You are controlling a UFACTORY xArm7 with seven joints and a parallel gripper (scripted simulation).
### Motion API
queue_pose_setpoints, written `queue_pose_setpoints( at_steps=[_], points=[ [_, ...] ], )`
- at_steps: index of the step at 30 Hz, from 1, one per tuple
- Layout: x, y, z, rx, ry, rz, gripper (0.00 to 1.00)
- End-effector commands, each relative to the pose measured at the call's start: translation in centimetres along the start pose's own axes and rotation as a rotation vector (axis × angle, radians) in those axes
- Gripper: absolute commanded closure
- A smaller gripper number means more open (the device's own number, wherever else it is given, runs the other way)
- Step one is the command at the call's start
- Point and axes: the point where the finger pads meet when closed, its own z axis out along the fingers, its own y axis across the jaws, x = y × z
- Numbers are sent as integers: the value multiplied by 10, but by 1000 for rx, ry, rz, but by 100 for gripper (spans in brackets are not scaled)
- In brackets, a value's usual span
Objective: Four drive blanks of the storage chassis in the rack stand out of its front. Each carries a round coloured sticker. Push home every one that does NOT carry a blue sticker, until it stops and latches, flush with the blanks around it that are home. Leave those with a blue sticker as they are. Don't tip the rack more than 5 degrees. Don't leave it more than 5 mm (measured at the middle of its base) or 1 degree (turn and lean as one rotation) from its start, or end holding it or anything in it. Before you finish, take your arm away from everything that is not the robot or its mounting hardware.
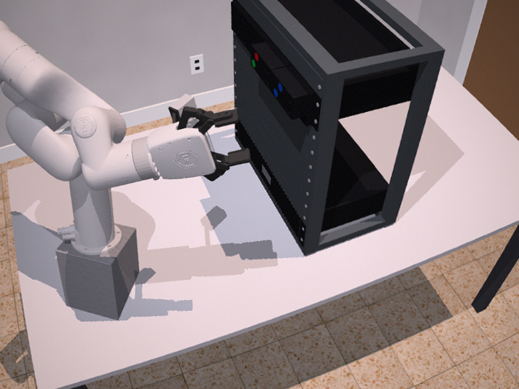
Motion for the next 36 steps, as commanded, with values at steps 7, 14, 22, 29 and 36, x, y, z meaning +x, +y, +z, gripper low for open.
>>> queue_pose_setpoints(
  at_steps=[7, 14, 22, 29, 36],
  points=[
    [55, -20, 13, 60, 101, 27, 0],
    [76, -29, 15, 86, 139, 36, 0],
    [105, -41, 15, 123, 192, 46, 0],
    [120, -48, 14, 143, 219, 50, 0],
    [136, -56, 12, 166, 250, 53, 0]
  ],
)
